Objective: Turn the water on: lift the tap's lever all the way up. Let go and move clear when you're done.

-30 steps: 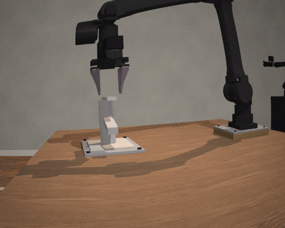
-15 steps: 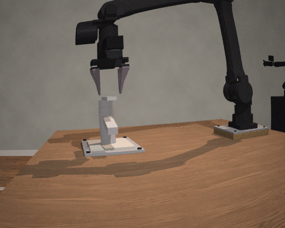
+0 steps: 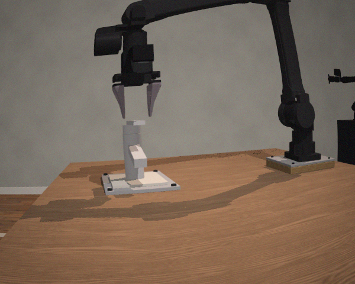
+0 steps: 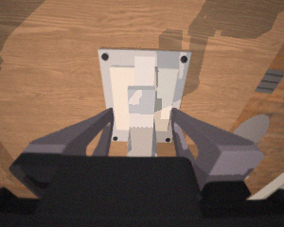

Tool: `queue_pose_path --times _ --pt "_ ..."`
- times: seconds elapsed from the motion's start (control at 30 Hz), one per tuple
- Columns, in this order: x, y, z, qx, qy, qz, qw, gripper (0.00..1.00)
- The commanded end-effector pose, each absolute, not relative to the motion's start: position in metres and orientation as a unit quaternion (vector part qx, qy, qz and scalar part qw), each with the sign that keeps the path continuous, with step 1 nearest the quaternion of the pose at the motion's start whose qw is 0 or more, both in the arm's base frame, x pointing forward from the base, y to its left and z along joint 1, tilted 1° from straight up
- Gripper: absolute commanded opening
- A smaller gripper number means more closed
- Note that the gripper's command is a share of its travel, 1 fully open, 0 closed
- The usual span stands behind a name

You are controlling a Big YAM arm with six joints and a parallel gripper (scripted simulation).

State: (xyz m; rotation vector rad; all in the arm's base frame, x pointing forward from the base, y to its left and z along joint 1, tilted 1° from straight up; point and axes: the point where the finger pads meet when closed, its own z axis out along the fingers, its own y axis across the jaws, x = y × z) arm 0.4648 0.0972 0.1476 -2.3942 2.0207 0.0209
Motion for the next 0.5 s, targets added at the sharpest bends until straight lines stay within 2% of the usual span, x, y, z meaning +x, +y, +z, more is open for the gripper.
queue_pose_path --times 0.0,0.47 --pt "0.4701 0.1035 0.1487 -0.768 0.641 0.007 0.007 0.60" --pt "0.4682 0.1032 0.1427 -0.768 0.641 0.008 0.005 0.60"
